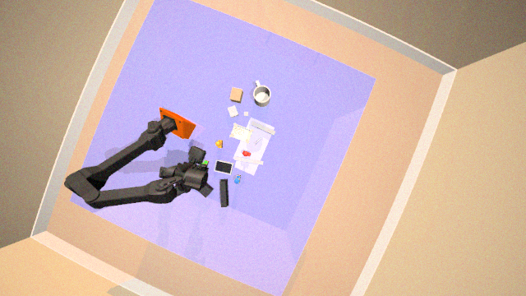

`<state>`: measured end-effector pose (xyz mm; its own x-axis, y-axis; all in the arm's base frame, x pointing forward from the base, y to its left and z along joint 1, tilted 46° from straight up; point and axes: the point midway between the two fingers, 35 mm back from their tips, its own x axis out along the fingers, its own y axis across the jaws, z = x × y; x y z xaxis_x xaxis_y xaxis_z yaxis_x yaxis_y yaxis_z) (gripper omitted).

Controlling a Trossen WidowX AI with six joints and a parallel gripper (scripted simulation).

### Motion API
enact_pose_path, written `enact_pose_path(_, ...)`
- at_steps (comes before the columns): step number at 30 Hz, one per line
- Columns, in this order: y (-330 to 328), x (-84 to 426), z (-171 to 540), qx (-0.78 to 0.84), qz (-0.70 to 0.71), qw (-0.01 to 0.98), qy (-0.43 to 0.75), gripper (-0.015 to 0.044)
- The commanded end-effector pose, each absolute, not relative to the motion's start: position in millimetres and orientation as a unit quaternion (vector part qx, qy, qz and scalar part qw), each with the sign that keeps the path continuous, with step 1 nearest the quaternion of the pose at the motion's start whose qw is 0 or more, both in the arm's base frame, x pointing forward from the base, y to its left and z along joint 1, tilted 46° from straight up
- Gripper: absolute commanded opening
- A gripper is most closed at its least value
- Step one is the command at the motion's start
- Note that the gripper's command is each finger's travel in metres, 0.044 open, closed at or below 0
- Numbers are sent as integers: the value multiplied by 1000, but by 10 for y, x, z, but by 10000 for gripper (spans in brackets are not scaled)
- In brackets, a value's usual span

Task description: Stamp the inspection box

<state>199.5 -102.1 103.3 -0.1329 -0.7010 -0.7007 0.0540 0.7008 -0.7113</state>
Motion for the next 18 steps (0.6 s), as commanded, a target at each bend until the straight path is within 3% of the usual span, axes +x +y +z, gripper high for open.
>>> enact_pose_path(1, -1057, 1980, 998, -237, -307, 613, 688, 228)
enact_pose_path(18, -1244, 1965, 788, -236, -306, 614, 688, 228)
